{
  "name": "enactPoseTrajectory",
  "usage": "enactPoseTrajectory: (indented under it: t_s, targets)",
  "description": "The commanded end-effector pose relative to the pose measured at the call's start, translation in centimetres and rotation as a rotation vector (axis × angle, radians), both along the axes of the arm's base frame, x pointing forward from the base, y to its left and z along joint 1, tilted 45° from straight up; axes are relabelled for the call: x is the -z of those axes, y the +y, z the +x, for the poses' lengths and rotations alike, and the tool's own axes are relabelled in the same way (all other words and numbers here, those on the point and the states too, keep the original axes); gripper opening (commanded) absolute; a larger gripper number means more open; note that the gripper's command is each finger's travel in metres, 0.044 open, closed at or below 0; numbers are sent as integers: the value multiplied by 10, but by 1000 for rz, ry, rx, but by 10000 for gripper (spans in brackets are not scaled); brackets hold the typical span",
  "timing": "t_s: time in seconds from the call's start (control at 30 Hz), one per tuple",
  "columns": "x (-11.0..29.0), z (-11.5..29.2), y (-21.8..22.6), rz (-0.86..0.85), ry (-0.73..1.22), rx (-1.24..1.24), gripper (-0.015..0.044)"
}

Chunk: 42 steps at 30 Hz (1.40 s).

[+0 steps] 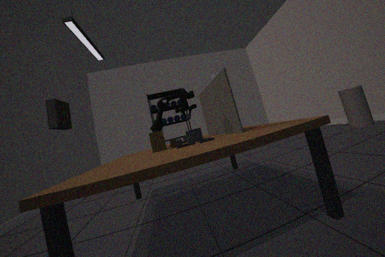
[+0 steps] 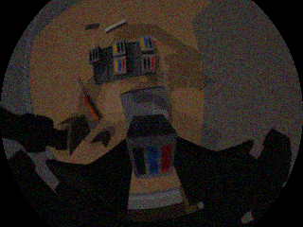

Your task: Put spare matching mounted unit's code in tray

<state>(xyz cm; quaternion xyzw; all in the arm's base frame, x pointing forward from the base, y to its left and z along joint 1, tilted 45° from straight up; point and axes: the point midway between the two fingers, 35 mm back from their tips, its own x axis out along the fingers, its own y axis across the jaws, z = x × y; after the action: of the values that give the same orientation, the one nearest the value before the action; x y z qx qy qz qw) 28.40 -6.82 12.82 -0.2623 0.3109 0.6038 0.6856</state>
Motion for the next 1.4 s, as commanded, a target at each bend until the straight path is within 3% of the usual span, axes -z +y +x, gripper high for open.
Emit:
enactPoseTrajectory:
  t_s: [0.0, 1.37]
  targets:
    - [15, 8, -18, -8, 3, 2, 0]
    - [170, 38, -148, 8, -53, -76, 0]
